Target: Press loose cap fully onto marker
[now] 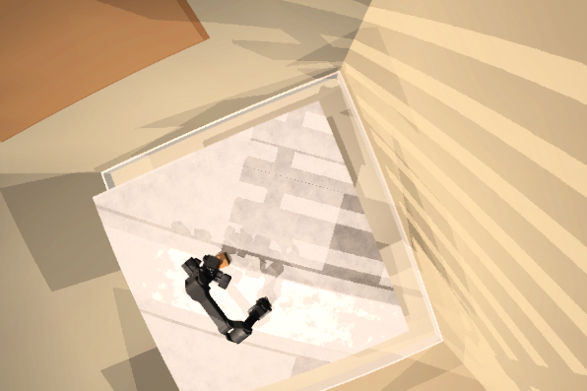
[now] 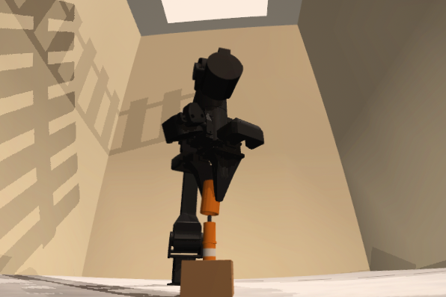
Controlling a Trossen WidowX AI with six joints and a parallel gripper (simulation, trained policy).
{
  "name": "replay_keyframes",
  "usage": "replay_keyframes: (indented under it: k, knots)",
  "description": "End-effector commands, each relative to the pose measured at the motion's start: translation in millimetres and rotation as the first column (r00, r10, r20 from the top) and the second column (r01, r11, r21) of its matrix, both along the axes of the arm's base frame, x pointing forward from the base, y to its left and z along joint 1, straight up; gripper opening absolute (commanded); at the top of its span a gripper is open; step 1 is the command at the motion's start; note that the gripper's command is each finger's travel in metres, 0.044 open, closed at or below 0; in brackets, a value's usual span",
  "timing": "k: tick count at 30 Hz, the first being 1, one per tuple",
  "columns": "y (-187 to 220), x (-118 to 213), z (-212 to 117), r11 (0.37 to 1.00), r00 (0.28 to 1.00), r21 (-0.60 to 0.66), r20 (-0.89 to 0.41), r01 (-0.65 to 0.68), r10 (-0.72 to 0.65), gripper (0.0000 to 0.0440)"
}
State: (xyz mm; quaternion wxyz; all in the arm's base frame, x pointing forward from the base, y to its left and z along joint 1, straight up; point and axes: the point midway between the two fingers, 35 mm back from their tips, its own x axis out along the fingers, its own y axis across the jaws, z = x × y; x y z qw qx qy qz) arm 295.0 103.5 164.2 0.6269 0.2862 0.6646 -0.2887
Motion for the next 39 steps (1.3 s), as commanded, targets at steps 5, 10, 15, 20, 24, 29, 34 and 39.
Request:
replay_keyframes:
  k: [5,10,15,20,24,29,34,39]
  knots:
    - [-1,-2,-11,1.0,1.0,-0.002,-0.027,0.009,-0.009,0.0]
    - [-2,-2,-23,1.0,0.999,0.002,-0.046,-0.002,0.002,0.0]
    - [-3,-3,-35,1.0,0.998,0.004,-0.063,-0.013,0.013,0.0]
    - [-4,-2,-48,1.0,0.997,0.006,-0.071,-0.03,0.03,0.0]
    - [-6,-4,-56,0.999,0.996,-0.001,-0.081,-0.043,0.042,0.0052]
    - [-8,-11,-63,0.999,0.992,-0.008,-0.112,-0.05,0.048,0.0121]
    - [-9,-13,-63,0.999,0.992,-0.007,-0.118,-0.05,0.049,0.0149]
    - [-9,-17,-64,0.999,0.99,-0.004,-0.132,-0.053,0.052,0.0196]
